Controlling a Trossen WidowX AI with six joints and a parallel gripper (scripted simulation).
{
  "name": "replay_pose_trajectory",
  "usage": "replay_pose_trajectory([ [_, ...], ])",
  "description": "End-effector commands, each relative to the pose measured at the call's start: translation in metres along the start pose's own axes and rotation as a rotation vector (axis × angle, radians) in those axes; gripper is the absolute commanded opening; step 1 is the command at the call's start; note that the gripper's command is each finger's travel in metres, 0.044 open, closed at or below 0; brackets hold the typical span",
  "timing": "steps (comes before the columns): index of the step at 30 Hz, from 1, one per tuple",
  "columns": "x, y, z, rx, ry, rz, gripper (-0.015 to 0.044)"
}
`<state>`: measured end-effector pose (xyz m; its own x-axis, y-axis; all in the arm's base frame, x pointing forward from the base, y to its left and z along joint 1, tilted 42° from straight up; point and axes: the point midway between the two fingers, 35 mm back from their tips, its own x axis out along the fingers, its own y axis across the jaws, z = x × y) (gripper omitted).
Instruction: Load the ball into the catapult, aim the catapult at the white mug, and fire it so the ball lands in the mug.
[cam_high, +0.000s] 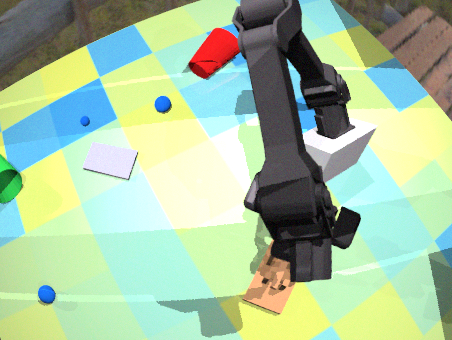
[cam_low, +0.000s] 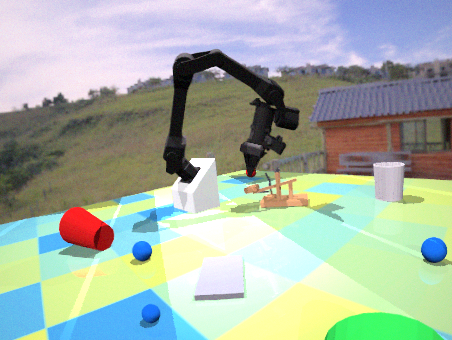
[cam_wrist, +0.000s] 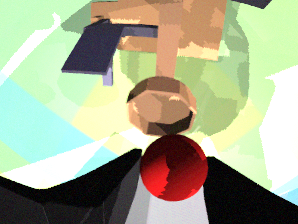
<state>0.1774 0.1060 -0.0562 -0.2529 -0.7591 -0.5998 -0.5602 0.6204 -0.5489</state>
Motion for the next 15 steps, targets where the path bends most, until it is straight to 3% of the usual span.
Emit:
replay_pose_trajectory([
  [1, 0.005, 0.009, -0.006, -0.006, 0.021, -0.014, 0.0],
  [15, 0.023, 0.01, 0.0, -0.006, 0.021, -0.014, 0.0],
])
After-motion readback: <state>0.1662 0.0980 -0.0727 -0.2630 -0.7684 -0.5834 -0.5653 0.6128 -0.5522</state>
